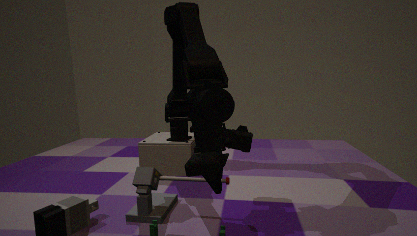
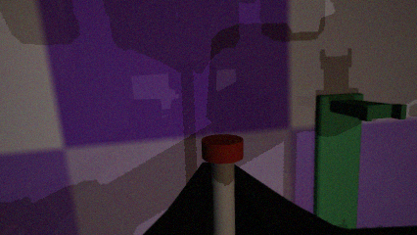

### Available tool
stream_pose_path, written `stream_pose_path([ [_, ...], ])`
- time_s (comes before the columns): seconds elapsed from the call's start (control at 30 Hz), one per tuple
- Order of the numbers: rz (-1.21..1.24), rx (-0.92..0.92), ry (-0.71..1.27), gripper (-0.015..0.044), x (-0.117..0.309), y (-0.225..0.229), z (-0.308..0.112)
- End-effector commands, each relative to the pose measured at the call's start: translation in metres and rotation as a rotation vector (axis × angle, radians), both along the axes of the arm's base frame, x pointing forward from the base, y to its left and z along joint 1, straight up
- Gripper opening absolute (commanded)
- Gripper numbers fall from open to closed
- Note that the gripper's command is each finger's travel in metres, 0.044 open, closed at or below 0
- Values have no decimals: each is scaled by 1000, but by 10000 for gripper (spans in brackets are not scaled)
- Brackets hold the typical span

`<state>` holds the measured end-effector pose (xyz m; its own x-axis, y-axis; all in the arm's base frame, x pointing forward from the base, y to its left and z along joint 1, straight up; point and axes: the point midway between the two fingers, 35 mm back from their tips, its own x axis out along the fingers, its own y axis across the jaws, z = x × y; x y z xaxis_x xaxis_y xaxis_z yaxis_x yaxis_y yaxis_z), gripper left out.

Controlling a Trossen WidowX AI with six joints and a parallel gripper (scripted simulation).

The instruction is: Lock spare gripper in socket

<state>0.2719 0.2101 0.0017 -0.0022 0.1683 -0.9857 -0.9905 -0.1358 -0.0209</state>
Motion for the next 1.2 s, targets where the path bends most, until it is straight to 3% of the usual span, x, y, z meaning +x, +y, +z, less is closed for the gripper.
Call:
stream_pose_path([
  [0.0, -4, -5, -1, 0, 0, 3, 2],
  [1.17, 3, -6, 5, 0, 6, 16, 24],
])
